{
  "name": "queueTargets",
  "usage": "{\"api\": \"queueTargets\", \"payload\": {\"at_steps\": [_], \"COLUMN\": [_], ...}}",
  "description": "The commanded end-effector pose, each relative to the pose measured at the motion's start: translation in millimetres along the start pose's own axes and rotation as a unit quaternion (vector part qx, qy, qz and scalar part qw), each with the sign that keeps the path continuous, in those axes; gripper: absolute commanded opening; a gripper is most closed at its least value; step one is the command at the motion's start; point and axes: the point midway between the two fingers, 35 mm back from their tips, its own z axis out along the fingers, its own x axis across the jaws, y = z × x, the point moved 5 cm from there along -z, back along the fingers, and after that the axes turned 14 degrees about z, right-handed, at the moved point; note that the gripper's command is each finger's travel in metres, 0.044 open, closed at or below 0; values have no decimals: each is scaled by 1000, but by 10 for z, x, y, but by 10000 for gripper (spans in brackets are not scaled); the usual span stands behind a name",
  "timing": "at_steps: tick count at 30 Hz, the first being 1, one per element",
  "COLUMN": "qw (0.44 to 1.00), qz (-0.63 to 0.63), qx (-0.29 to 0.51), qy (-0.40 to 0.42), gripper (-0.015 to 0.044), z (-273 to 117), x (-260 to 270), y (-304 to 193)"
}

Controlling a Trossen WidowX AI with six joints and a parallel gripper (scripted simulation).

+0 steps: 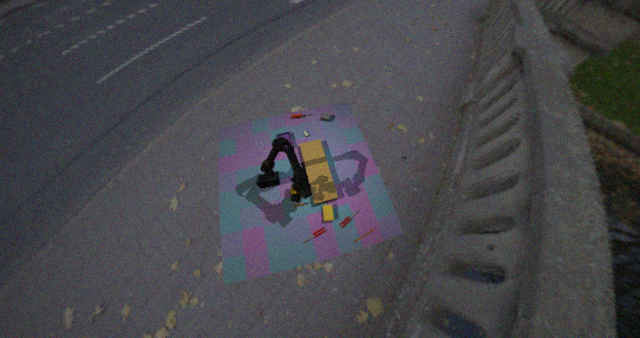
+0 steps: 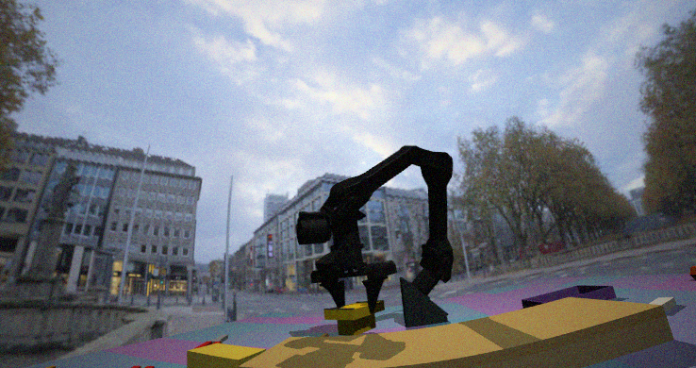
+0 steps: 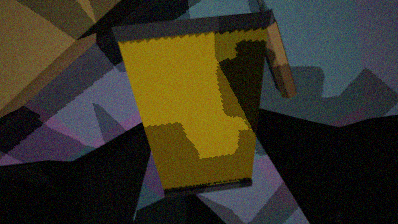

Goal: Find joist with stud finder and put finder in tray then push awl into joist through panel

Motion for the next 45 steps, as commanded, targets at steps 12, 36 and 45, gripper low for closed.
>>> {"api": "queueTargets", "payload": {"at_steps": [12, 36, 45], "qw": [1000, 996, 992], "qz": [-3, 6, 9], "qx": [-3, -20, -31], "qy": [-5, -90, -123], "gripper": [0, 0, 0], "z": [-46, -18, -7], "x": [-396, -237, -174], "y": [101, 63, 45]}}
